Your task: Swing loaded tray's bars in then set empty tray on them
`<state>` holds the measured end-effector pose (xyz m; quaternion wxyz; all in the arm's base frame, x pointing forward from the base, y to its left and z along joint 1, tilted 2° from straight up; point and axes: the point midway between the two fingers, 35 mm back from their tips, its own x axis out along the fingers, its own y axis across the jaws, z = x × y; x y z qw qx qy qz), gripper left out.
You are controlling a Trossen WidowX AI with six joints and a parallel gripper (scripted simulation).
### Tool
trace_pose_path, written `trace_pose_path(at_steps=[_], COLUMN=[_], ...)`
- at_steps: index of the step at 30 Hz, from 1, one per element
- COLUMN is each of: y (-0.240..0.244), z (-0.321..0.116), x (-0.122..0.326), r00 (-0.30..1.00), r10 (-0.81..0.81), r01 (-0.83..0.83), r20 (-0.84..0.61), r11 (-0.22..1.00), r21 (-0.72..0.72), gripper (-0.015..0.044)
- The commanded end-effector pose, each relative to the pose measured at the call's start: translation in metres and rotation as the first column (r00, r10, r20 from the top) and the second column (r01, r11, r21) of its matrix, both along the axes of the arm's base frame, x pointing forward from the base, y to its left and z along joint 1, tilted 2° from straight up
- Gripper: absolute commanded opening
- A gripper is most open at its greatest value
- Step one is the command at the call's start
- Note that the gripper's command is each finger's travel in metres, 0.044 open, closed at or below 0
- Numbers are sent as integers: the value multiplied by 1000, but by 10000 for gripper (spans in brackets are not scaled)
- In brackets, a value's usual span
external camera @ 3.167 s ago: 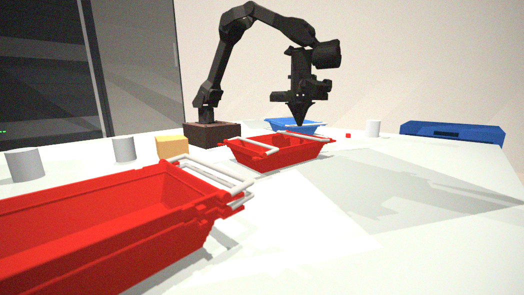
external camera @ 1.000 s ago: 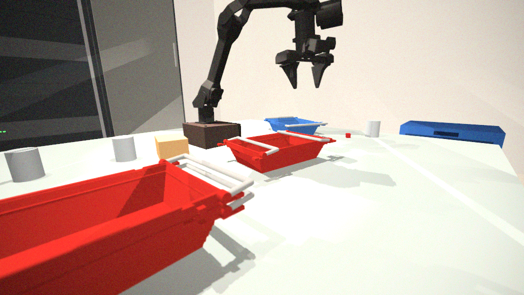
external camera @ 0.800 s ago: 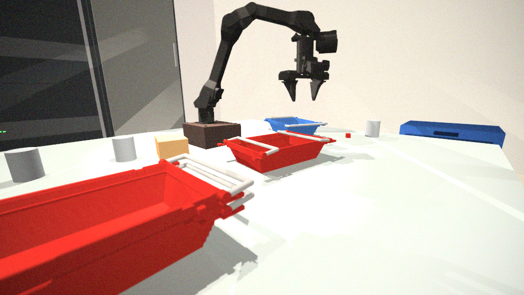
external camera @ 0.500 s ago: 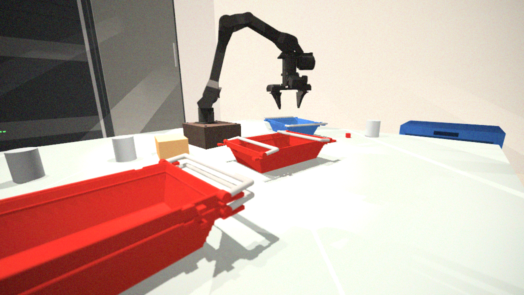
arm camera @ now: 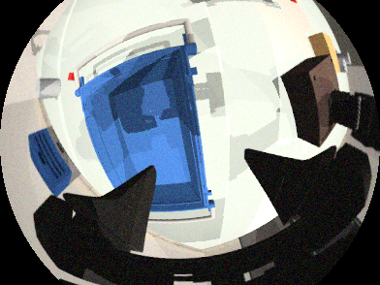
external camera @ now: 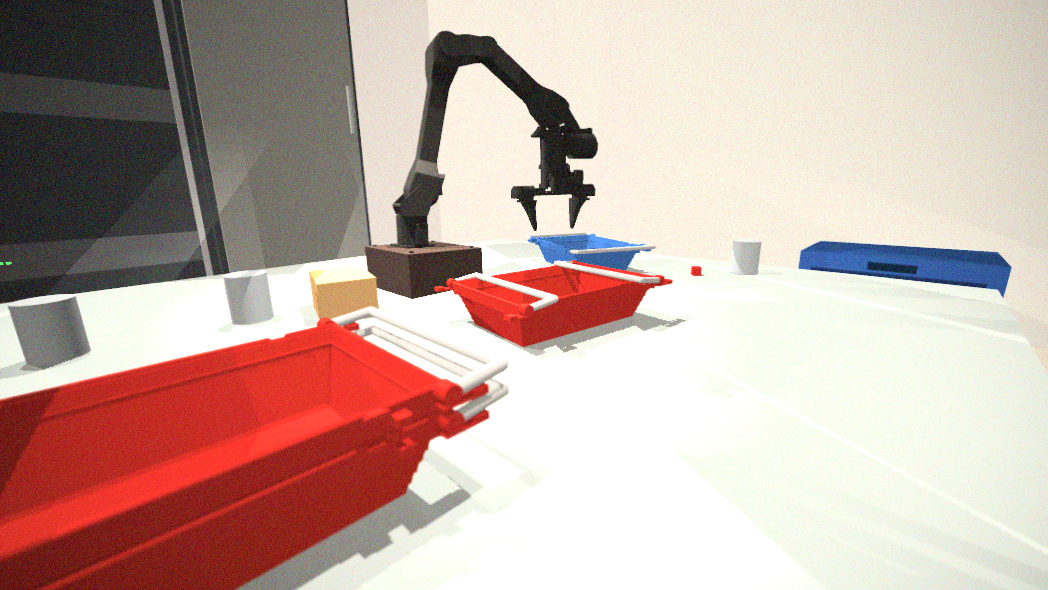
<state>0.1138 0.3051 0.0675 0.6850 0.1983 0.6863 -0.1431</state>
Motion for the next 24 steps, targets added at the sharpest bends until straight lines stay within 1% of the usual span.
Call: trace_pose_path(at_steps=[1,11,17,24], y=[0,2,1,1], z=[-20,-76,-80,-80], x=[0,1,1,1], r00=[1000,1000,1000,1000], r10=[-6,-6,-6,-6], r01=[6,6,6,6], r20=[-3,-3,-3,-3], r11=[1000,1000,1000,1000], r21=[-13,-14,-14,-14], gripper=[440,440,440,337])
